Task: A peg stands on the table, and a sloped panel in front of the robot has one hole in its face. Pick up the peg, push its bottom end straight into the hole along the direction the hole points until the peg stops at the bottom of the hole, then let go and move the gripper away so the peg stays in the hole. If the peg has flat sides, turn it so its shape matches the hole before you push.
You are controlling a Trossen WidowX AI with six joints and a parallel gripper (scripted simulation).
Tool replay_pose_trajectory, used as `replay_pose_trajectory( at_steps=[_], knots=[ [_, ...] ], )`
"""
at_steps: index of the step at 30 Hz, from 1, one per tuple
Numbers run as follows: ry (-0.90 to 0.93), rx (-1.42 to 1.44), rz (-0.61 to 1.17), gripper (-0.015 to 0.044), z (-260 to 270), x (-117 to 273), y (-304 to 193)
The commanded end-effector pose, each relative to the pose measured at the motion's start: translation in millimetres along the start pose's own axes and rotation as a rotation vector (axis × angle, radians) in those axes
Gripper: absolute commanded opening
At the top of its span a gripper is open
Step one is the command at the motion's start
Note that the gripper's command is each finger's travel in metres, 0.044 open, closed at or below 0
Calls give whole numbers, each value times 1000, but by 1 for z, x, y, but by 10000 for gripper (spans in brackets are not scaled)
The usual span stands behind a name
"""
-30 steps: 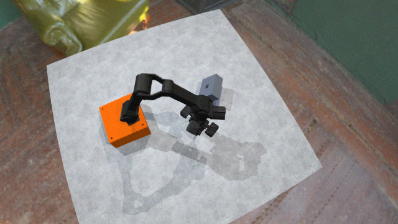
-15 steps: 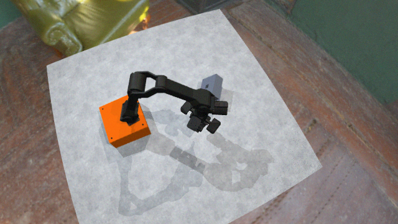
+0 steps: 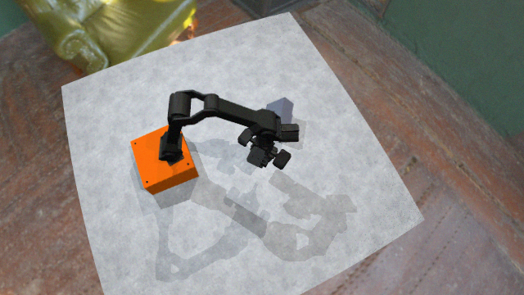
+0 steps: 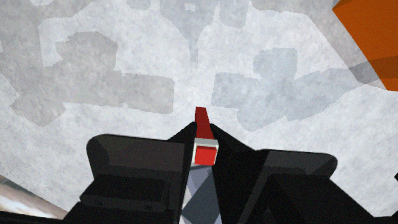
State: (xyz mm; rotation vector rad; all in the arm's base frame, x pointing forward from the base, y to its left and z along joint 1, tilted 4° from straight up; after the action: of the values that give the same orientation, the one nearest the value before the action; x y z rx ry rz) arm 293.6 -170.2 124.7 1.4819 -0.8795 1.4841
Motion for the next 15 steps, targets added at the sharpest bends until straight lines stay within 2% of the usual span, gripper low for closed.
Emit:
replay_pose_trajectory(
  at_steps=[1,15],
  knots=[
    [18,8,-11,0,-5,0,-5],
    [72,41,-30,0,-19,1,-21]
  ],
)
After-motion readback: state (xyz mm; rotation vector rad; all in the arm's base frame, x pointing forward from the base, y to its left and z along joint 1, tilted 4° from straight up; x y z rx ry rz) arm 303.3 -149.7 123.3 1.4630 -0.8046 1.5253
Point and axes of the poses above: the point midway between the two fingers, 35 mm back from their tips, its own x axis back along the fingers, its own z axis across the jaws, y = z × x, the point moved 10 cm from there along x, back along the fingers
